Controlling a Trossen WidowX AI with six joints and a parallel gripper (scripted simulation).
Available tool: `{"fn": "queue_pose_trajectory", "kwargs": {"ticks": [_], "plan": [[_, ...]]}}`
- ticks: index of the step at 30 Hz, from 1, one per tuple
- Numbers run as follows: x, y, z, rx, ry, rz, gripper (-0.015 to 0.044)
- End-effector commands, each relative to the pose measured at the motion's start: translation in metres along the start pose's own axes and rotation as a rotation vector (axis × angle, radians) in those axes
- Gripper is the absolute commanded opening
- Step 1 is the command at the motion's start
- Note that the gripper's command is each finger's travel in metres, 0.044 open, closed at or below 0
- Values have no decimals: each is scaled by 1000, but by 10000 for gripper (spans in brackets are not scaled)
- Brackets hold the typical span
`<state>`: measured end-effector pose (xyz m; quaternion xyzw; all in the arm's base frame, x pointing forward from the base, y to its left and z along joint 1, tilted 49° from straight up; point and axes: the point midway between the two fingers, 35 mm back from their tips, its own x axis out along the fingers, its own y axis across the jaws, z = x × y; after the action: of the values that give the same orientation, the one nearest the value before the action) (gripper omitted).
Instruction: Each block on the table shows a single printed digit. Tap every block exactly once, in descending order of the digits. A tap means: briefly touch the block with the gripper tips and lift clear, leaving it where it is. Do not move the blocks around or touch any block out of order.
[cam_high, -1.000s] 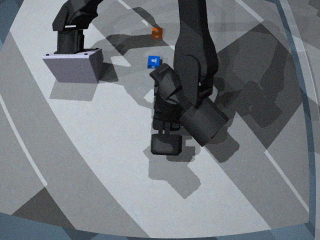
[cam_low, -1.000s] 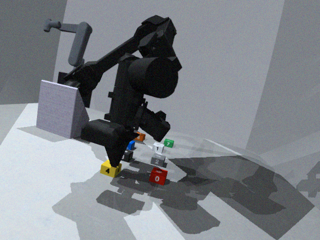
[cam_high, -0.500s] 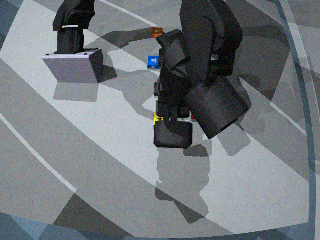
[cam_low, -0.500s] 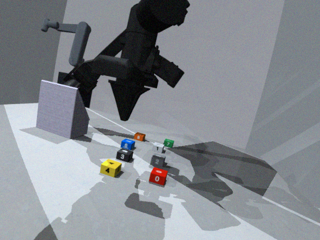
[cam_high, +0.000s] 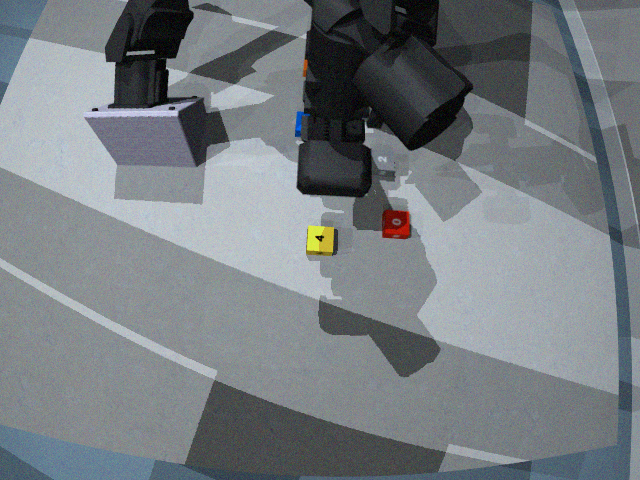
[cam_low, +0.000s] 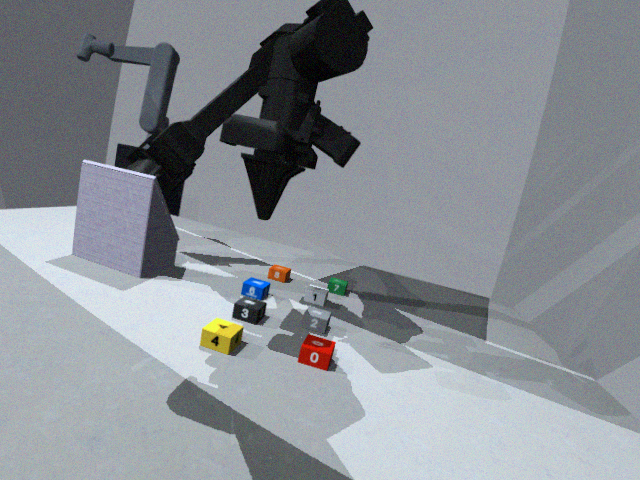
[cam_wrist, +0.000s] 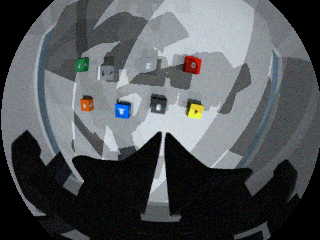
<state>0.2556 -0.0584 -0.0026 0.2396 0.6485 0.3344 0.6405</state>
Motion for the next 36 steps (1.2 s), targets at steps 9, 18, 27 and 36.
{"fn": "queue_pose_trajectory", "kwargs": {"ticks": [9,18,27,36], "plan": [[82,5,-4,13,3,13,20],[94,5,-4,13,3,13,20],[109,5,-4,13,3,14,20],[108,4,-4,10,2,10,20]]}}
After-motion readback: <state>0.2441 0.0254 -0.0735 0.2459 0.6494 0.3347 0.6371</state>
